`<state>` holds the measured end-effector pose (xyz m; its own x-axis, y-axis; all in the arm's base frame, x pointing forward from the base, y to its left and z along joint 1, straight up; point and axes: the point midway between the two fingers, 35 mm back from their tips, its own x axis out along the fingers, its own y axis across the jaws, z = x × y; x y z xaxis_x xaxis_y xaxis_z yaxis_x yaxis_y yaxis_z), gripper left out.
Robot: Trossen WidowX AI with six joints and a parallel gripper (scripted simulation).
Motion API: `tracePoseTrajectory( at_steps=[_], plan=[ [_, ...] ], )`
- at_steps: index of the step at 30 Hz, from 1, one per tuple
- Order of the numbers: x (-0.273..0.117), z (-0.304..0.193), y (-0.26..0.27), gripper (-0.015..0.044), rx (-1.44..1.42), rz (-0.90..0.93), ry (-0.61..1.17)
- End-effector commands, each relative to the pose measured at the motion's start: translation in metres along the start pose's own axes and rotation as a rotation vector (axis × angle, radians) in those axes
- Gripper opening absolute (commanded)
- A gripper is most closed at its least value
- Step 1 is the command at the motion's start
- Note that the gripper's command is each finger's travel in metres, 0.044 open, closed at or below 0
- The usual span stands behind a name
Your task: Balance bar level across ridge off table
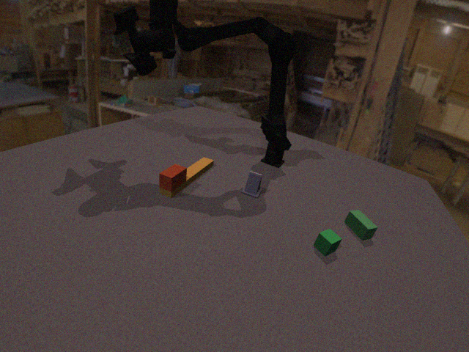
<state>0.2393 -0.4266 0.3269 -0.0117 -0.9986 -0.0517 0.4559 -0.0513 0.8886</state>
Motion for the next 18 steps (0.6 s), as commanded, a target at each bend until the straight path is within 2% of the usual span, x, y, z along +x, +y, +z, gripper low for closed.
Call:
tracePoseTrajectory(
  at_steps=[1, 18],
  plan=[
    [-0.008, -0.02, -0.003, 0.0315, 0.036, -0.028, 0.089],
    [-0.075, -0.109, -0.052, 0.0315, 0.176, -0.357, 0.48]
  ],
)
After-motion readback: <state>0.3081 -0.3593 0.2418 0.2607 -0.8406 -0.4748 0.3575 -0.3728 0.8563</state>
